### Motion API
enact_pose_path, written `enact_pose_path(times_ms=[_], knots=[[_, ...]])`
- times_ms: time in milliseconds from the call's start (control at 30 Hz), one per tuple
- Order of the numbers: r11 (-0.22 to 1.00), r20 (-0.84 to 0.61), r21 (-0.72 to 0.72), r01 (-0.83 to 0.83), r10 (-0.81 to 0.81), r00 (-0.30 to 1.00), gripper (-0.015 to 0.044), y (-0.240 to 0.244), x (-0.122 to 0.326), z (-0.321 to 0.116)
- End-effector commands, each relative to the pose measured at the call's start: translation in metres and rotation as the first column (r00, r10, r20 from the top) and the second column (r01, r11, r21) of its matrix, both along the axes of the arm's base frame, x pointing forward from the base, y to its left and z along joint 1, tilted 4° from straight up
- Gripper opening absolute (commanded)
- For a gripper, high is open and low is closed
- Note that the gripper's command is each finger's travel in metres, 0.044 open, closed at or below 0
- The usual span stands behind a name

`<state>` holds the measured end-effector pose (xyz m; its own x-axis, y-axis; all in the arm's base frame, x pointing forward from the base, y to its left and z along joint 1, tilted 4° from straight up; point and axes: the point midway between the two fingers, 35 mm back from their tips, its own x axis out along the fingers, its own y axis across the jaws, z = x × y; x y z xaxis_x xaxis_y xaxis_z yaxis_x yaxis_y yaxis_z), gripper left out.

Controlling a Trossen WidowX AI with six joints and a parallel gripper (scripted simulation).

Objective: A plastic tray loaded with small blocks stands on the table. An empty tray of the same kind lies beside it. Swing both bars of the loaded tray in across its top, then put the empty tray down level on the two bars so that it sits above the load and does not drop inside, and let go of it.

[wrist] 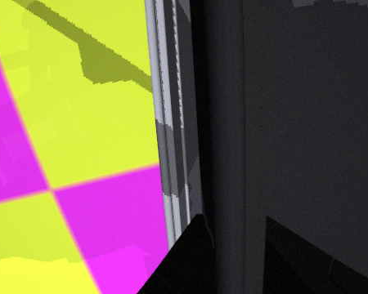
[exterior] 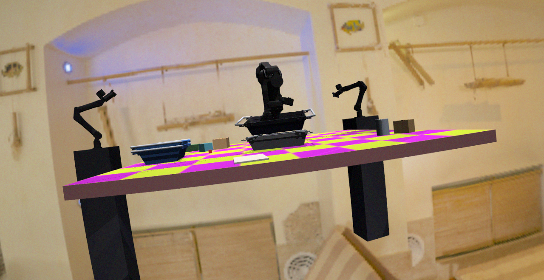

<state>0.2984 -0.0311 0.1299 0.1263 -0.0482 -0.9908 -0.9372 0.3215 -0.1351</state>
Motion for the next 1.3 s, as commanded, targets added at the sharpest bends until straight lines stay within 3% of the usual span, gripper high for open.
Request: enact_pose_path(times_ms=[0,1267], knots=[[1.0,-0.031,0.012,0.006,-0.006,1.0,0.0,0.002,-0.006,-0.006],[1.0,-0.031,0.012,0.006,-0.006,0.999,0.0,0.002,-0.008,-0.015]])
